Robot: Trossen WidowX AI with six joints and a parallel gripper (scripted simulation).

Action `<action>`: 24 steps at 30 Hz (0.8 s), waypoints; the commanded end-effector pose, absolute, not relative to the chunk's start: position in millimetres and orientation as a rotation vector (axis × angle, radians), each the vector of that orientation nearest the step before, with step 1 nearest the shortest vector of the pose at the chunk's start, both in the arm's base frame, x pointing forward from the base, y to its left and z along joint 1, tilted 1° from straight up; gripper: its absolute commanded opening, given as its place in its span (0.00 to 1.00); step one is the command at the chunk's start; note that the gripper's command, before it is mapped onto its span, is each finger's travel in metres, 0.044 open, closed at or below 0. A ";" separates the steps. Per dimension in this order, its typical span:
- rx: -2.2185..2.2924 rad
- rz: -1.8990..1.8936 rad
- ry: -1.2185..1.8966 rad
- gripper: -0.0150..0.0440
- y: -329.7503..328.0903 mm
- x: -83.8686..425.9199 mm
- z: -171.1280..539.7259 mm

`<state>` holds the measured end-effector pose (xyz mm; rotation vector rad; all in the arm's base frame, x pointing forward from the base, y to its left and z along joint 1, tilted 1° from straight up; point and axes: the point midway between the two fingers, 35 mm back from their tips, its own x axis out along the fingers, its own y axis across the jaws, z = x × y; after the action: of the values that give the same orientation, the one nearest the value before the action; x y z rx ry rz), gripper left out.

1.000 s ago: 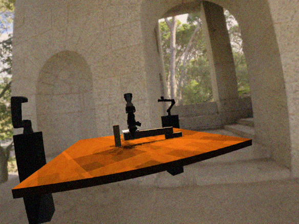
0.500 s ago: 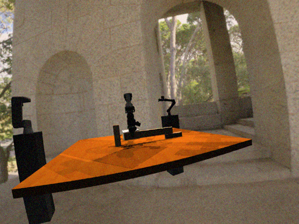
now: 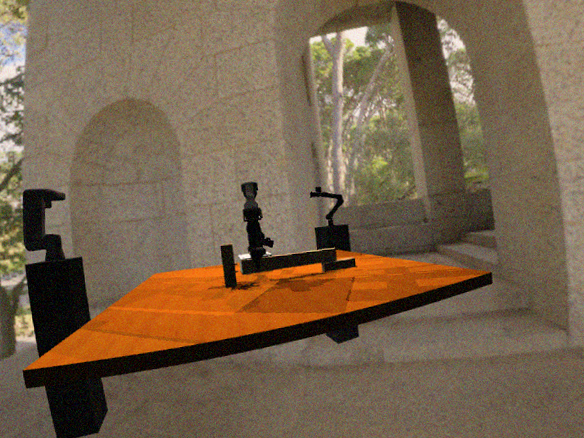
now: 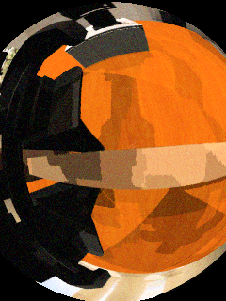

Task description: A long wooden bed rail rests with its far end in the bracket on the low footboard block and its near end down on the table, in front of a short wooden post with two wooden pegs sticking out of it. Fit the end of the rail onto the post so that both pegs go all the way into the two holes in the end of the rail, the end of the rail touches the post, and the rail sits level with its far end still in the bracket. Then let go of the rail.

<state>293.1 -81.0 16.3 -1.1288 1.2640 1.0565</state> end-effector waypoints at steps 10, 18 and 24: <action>-1.138 1.052 1.259 0.25 -86.5 294.6 18.3; -1.138 1.051 1.259 0.25 -89.1 294.2 18.8; -1.138 1.051 1.259 0.25 -91.0 293.9 18.9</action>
<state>292.1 -88.6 16.9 -1.1315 1.2641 1.0549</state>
